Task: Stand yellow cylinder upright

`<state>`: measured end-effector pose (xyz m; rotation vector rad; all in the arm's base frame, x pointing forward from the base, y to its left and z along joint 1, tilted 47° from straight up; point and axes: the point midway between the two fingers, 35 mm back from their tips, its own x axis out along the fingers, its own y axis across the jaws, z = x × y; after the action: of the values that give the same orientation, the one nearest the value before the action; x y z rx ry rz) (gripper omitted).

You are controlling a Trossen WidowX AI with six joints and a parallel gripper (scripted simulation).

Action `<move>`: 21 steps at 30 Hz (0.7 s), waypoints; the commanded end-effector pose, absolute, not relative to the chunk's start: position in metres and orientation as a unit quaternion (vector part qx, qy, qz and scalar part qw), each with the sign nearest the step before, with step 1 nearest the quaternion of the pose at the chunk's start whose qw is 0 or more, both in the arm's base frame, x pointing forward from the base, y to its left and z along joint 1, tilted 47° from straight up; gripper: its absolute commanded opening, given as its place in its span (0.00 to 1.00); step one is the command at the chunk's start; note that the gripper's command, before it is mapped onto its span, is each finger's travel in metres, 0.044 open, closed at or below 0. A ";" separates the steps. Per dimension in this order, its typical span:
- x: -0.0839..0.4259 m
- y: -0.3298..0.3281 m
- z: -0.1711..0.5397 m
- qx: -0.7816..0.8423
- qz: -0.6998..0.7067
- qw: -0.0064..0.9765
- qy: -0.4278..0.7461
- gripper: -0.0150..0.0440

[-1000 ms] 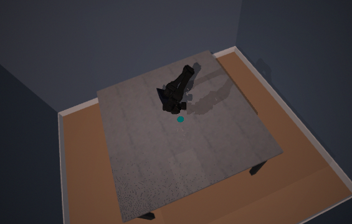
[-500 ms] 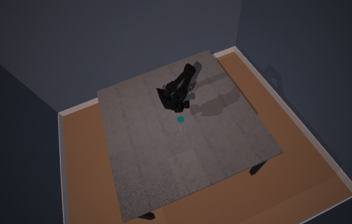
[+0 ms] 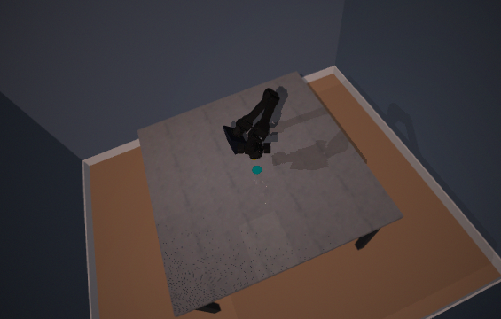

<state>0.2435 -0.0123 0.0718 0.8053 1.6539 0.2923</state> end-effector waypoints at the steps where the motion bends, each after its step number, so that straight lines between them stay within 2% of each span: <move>1: 0.242 -0.012 0.072 0.341 0.115 0.604 0.711 0.43; 21: 0.234 -0.008 0.071 0.314 0.076 0.639 0.698 0.43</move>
<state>0.2346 -0.0074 0.0711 0.7261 1.6042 0.1959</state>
